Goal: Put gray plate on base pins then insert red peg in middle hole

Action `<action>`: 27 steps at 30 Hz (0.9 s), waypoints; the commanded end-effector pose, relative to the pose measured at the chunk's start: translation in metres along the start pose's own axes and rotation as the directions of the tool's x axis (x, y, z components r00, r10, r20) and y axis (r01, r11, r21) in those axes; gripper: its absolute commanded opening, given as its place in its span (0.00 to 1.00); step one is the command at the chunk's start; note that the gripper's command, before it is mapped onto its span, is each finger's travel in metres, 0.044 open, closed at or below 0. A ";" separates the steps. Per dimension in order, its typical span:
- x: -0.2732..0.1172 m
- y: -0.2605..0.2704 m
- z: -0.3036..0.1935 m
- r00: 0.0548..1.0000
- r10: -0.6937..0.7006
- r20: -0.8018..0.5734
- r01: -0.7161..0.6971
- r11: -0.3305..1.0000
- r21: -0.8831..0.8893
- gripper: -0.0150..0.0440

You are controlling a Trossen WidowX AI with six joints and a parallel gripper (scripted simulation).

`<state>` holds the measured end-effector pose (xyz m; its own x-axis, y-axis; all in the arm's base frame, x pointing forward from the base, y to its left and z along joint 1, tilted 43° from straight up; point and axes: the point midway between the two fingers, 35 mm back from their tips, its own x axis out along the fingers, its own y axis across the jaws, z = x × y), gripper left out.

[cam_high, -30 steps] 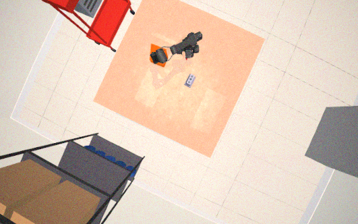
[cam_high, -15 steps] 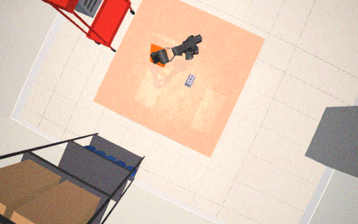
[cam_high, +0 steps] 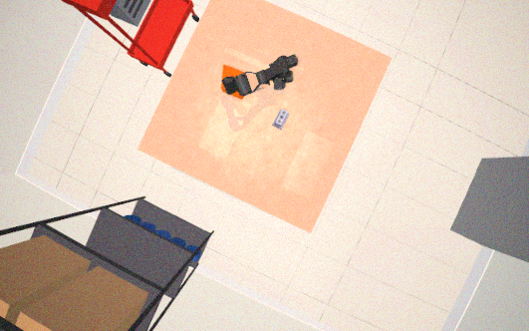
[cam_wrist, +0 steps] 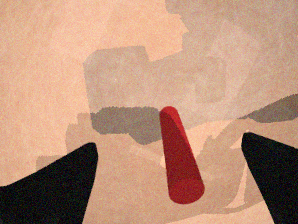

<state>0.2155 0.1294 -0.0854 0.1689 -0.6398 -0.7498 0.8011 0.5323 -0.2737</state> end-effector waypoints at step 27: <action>-0.010 0.000 0.000 1.000 -0.003 0.005 0.003 1.000 -0.006 0.25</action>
<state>0.2127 0.1286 -0.0826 0.1657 -0.6500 -0.7416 0.7954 0.5327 -0.2892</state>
